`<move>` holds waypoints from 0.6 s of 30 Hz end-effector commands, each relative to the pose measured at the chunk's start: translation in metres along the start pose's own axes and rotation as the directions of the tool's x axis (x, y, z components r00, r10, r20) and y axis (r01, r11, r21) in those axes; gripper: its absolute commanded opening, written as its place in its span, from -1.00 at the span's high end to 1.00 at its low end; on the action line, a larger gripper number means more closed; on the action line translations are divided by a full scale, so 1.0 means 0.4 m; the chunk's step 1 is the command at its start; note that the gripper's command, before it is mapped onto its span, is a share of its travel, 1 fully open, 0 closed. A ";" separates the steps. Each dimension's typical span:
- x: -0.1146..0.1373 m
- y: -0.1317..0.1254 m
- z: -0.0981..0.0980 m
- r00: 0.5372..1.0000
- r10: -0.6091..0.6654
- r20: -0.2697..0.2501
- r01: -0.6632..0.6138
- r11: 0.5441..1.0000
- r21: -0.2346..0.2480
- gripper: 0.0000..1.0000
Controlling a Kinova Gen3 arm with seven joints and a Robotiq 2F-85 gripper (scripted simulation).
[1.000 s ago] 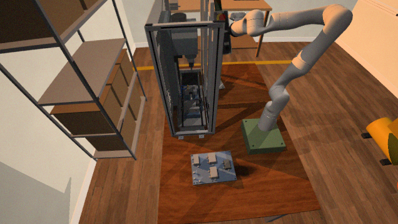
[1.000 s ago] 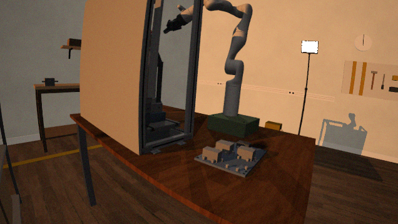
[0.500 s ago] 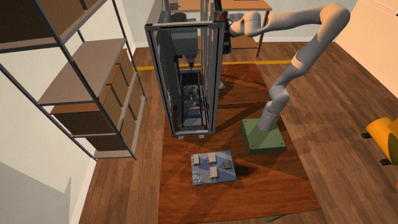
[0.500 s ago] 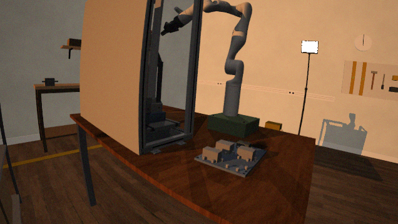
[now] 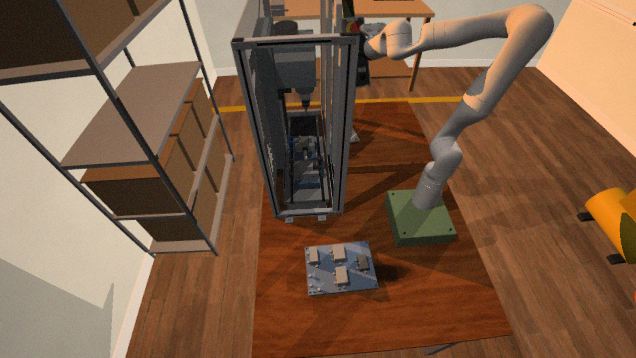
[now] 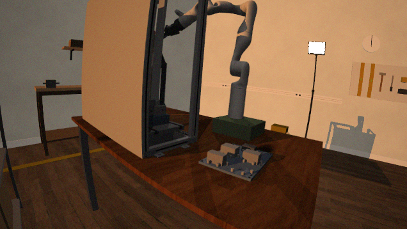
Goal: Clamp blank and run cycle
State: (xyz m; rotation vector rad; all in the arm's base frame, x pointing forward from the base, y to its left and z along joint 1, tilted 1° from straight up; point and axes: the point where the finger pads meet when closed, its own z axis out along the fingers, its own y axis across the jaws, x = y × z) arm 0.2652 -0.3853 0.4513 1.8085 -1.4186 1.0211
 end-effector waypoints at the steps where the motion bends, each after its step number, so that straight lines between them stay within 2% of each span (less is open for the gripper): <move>1: 0.001 0.000 0.019 1.000 0.001 -0.001 -0.001 1.000 0.000 0.80; 4: 0.001 0.000 0.049 1.000 0.001 -0.001 -0.001 1.000 0.000 0.80; 18: 0.001 0.000 0.057 1.000 0.001 -0.001 -0.001 1.000 0.000 0.80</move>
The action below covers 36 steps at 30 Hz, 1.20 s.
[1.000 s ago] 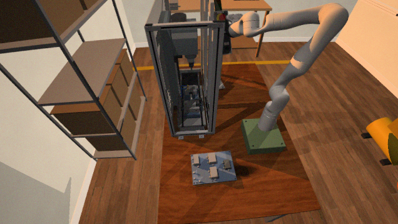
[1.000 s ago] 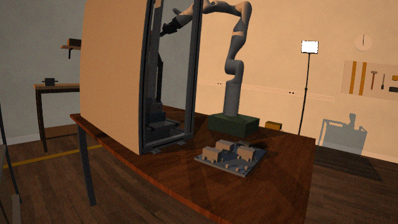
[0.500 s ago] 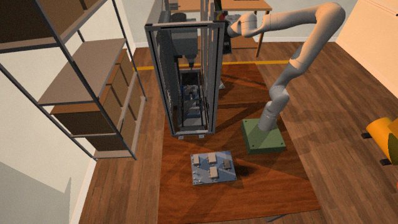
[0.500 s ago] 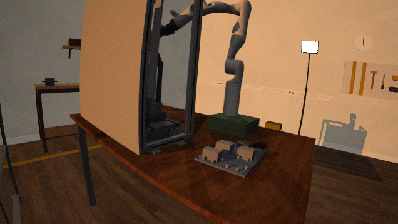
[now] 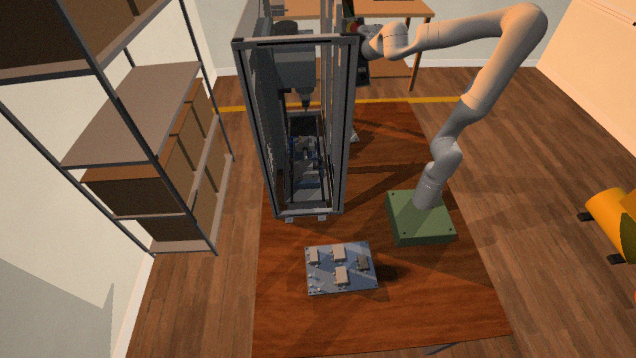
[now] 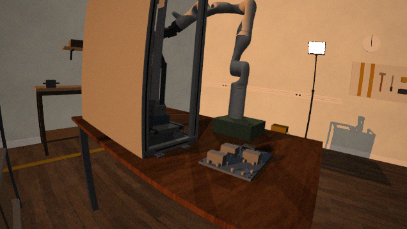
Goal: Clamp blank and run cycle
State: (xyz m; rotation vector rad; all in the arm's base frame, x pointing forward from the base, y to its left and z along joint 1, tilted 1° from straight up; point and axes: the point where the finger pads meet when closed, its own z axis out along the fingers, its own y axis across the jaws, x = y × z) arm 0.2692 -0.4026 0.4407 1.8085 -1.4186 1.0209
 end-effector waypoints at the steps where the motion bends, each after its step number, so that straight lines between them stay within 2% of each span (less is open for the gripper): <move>1: 0.002 0.000 0.010 1.000 0.001 -0.001 -0.001 1.000 0.000 0.80; 36: 0.002 0.000 0.046 1.000 0.001 -0.001 -0.001 1.000 0.000 0.80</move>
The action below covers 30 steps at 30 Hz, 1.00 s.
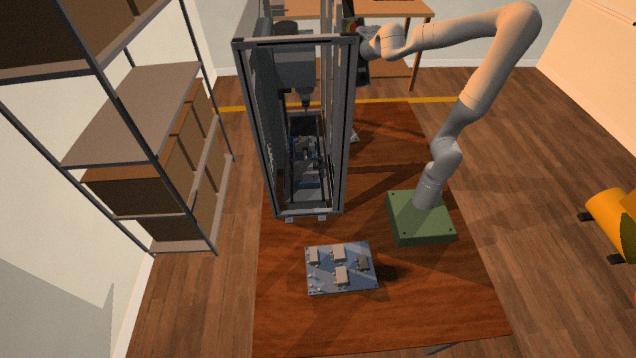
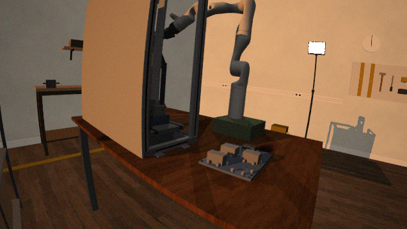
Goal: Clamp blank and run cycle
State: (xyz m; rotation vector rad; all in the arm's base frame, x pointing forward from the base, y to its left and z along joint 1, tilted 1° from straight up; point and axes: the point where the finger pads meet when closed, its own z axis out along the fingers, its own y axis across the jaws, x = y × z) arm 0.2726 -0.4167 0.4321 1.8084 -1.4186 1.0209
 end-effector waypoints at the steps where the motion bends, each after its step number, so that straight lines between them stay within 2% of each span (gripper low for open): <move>1: 0.002 0.000 0.005 1.000 0.001 -0.001 -0.001 1.000 0.001 0.80; 30: 0.002 0.000 0.015 1.000 0.001 -0.001 -0.001 1.000 0.001 0.80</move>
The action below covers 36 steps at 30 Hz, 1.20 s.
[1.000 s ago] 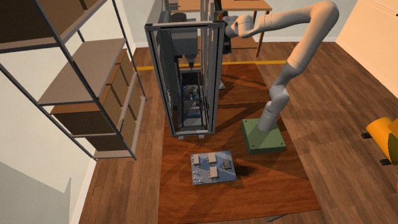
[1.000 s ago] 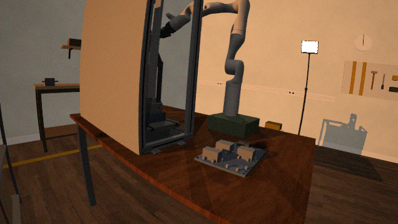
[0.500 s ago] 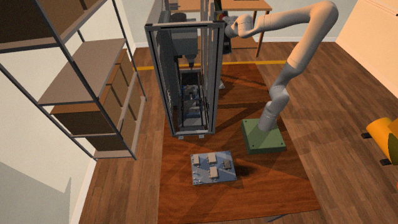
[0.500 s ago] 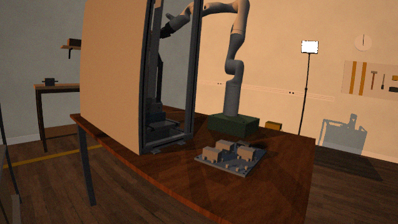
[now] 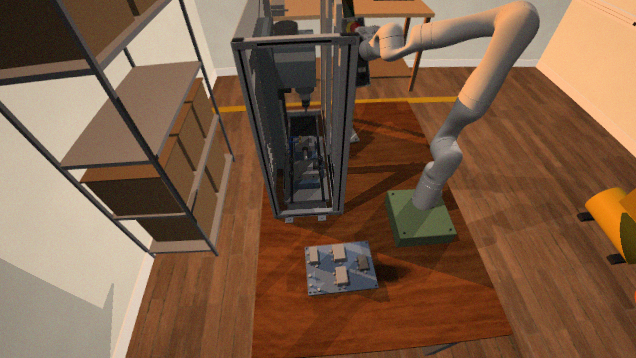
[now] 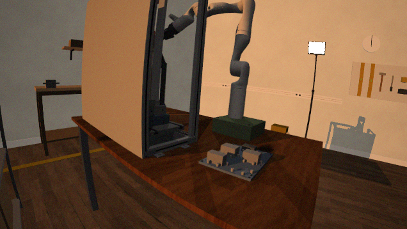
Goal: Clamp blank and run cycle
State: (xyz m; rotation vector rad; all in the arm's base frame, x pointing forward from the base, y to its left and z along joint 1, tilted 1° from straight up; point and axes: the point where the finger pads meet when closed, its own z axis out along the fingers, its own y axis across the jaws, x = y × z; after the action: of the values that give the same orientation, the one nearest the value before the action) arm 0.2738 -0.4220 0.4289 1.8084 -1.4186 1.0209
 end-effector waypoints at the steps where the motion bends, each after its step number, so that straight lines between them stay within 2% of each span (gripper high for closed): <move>1: 0.002 0.000 0.002 1.000 0.001 -0.001 -0.001 1.000 0.001 0.80; 36: 0.002 0.000 0.024 1.000 0.001 -0.001 -0.001 1.000 0.001 0.80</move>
State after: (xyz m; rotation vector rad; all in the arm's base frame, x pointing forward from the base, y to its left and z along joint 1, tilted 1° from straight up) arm 0.2755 -0.4291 0.4245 1.8084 -1.4186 1.0210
